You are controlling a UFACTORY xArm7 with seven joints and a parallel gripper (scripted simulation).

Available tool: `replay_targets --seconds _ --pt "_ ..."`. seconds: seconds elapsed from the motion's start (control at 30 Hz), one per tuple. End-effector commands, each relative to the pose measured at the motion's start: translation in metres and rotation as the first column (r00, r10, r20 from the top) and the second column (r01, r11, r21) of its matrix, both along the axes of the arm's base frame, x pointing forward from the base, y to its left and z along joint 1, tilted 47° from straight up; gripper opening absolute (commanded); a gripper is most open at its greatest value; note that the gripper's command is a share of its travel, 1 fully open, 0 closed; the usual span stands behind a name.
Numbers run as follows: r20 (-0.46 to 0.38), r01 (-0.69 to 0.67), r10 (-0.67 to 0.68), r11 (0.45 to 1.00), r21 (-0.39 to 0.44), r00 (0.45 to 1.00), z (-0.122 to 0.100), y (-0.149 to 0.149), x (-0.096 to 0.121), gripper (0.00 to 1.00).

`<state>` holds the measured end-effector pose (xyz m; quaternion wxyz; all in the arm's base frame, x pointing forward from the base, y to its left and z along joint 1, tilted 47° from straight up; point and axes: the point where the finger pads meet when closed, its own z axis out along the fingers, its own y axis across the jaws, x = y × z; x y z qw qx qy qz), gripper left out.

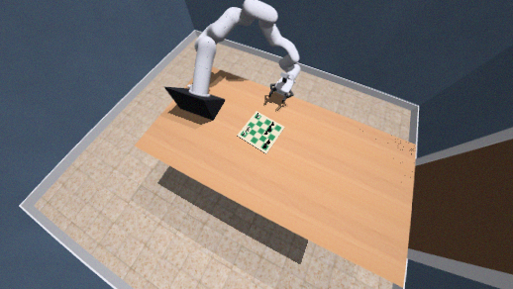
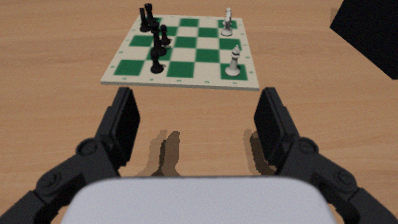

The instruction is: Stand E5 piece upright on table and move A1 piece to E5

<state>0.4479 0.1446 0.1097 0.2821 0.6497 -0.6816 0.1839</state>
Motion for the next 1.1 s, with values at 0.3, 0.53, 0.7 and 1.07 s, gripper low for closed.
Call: replay_targets --seconds 0.3,0.53,0.7,1.07 --pt "-0.008 0.028 -0.028 0.999 -0.036 1.000 0.0006 0.0000 -0.0055 1.00" --pt "-0.010 0.031 -0.031 0.999 -0.042 0.999 0.0004 0.0005 -0.0069 1.00" --pt "-0.010 0.033 -0.033 0.998 -0.046 0.999 0.0003 0.0007 -0.0077 1.00" --pt "-0.011 0.033 -0.034 0.998 -0.048 0.999 0.0002 0.0009 -0.0080 1.00"
